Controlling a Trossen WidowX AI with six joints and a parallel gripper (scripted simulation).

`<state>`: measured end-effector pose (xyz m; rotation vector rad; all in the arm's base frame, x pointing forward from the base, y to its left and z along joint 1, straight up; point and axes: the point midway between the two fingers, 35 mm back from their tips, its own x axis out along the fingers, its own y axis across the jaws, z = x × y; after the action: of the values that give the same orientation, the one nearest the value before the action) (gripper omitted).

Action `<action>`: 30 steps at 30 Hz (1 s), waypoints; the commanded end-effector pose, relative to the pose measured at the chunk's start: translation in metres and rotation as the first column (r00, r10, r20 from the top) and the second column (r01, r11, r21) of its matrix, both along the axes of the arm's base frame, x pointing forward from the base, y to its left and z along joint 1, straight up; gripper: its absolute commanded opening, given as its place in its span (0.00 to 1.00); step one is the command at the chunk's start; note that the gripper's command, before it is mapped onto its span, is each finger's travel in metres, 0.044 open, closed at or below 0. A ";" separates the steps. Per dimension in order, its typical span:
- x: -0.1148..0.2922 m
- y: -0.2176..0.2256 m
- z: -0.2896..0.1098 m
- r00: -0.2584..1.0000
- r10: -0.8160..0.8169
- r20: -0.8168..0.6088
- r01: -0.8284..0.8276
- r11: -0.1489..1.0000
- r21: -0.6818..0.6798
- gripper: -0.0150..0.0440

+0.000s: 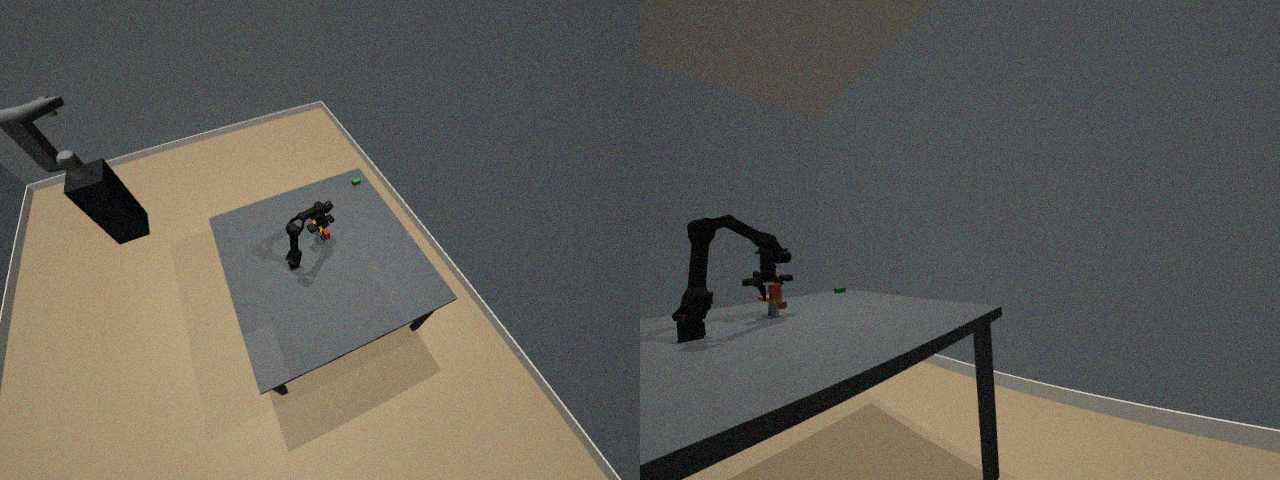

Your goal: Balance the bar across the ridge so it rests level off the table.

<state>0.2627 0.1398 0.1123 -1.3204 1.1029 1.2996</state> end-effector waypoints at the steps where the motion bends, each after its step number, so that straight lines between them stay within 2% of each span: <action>1: 0.000 0.000 0.000 1.000 0.000 0.000 0.000 1.000 0.000 0.55; 21: 0.000 0.000 0.000 1.000 0.000 0.000 0.000 1.000 0.000 0.57; 30: 0.000 0.000 0.000 1.000 0.000 0.000 0.000 1.000 0.000 0.97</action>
<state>0.2626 0.1398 0.1123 -1.3200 1.1034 1.2999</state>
